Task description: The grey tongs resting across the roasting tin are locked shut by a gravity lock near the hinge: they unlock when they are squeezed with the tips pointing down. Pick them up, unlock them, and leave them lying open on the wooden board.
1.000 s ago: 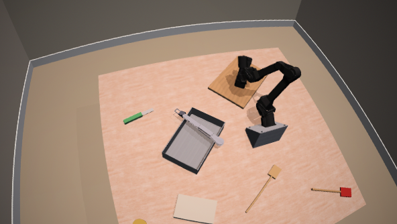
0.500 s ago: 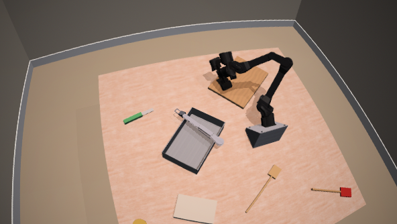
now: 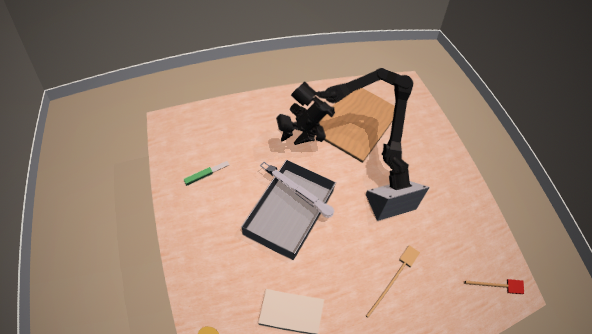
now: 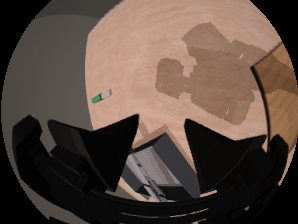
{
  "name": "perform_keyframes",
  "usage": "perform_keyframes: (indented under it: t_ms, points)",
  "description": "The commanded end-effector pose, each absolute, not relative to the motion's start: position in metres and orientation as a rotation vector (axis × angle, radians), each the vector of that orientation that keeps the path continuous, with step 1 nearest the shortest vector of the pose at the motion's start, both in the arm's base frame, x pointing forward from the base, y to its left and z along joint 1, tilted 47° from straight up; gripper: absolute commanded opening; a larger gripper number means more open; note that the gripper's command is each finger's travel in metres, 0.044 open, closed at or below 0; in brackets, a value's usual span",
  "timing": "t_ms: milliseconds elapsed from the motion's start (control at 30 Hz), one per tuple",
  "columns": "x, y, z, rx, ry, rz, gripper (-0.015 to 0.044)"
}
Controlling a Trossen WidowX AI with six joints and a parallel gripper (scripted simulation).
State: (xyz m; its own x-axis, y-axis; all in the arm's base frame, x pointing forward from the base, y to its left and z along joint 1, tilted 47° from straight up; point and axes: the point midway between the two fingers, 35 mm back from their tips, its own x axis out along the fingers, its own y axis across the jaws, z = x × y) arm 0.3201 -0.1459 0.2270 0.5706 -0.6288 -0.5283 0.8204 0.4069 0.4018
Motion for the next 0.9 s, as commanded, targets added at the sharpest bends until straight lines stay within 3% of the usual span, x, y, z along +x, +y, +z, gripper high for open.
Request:
perform_keyframes:
  t_ms: [0, 167, 367, 867]
  points:
    - [0.341, -0.105, 0.205, 0.556, 0.54, -0.797, 0.026]
    - [0.352, -0.08, 0.192, 0.474, 0.658, -0.699, 0.026]
    - [0.348, -0.044, 0.159, 0.194, 1.026, -0.562, 0.026]
    - [0.347, -0.034, 0.149, 0.181, 1.044, -0.554, 0.026]
